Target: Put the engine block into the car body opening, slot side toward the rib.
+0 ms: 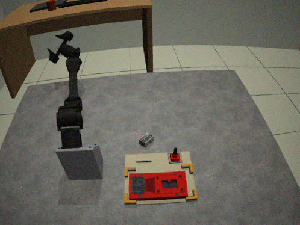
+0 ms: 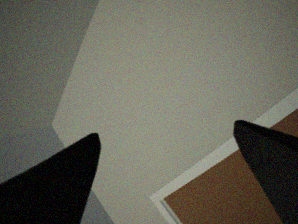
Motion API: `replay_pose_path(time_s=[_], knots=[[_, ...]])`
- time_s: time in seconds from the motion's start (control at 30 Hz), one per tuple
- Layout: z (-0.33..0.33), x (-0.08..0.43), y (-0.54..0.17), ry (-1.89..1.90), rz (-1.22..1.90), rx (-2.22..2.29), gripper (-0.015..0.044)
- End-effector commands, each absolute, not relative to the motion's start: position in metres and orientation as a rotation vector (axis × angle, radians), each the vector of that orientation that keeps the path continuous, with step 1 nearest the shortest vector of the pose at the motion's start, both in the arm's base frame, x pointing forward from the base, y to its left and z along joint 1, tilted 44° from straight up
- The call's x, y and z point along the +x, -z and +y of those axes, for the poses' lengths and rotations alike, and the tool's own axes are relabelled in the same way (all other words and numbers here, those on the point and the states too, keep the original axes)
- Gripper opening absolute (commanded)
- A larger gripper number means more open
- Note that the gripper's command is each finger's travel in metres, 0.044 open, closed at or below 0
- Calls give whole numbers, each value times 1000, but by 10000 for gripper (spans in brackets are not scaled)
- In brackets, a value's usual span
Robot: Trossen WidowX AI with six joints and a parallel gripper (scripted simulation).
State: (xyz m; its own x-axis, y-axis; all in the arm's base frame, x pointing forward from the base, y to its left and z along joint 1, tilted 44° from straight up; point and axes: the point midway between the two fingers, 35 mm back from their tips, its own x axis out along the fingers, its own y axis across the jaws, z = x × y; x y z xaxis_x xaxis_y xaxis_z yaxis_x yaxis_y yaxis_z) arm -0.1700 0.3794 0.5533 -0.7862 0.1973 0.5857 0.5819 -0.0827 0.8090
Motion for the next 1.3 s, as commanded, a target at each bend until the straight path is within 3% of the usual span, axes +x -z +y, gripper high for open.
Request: replay_pose_path(time_s=[0.0,0.67,1.27], knots=[[379,-170,-553,1945,-1910,-849,426],[236,-159,-635,1817,-1541,-784,440],[127,-129,-655,1690,-1336,-622,440]])
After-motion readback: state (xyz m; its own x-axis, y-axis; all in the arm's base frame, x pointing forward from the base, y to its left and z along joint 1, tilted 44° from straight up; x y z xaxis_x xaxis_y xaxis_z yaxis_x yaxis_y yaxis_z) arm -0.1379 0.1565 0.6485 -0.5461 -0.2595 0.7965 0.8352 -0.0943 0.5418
